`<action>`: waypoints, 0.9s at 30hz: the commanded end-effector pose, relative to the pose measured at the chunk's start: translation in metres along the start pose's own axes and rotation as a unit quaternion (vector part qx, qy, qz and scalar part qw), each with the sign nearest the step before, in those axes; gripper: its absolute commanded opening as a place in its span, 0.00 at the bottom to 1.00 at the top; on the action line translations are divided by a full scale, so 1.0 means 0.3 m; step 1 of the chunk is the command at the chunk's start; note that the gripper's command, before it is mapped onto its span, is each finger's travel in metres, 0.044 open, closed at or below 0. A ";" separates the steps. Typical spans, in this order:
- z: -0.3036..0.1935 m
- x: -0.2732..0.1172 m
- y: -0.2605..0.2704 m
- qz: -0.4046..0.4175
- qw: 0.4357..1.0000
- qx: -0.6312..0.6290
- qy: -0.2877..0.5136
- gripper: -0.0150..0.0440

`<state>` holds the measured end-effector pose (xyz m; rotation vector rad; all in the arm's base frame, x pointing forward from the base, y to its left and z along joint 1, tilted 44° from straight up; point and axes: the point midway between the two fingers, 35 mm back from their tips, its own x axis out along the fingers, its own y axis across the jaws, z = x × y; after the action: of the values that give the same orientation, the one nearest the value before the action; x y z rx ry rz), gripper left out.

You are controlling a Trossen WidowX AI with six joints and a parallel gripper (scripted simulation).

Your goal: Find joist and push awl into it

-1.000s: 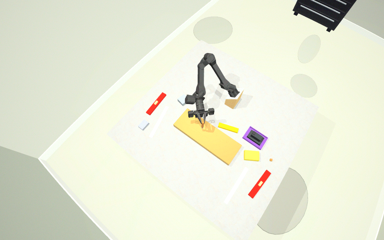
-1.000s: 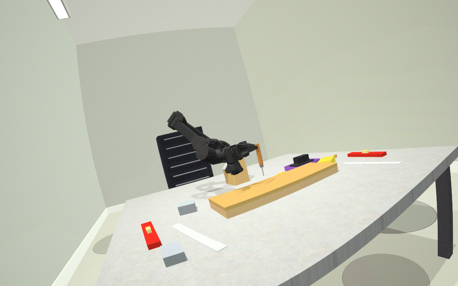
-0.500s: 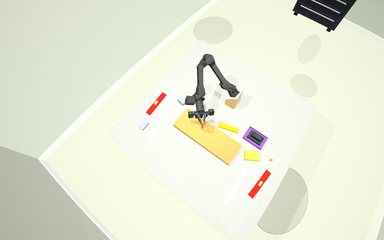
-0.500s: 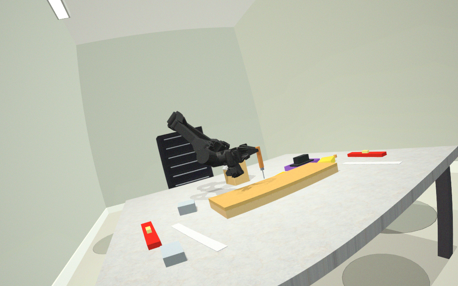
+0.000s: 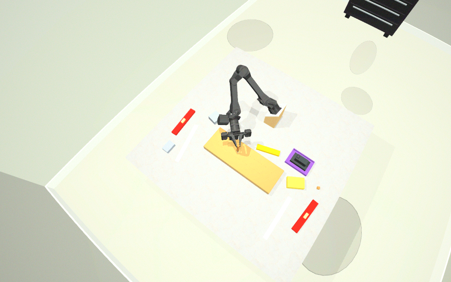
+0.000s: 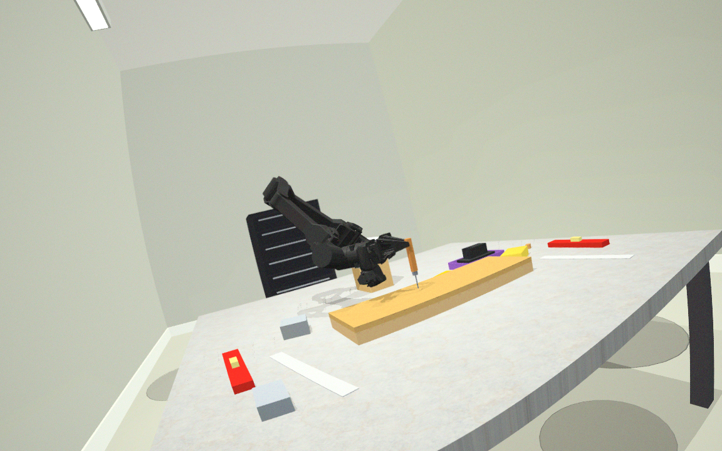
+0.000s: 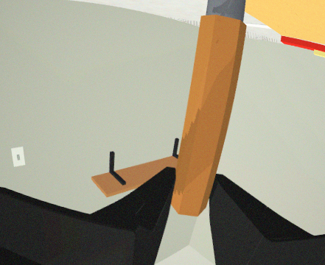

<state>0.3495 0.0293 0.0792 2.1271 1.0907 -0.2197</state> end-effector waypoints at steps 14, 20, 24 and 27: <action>0.071 -0.003 -0.002 0.000 1.000 -0.003 0.006 0.25; 0.066 -0.002 -0.004 -0.001 1.000 -0.001 0.005 0.25; 0.066 -0.002 -0.004 -0.001 1.000 -0.001 0.005 0.25; 0.066 -0.002 -0.004 -0.001 1.000 -0.001 0.005 0.25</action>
<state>0.3516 0.0160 0.0644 2.1268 1.0987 -0.2095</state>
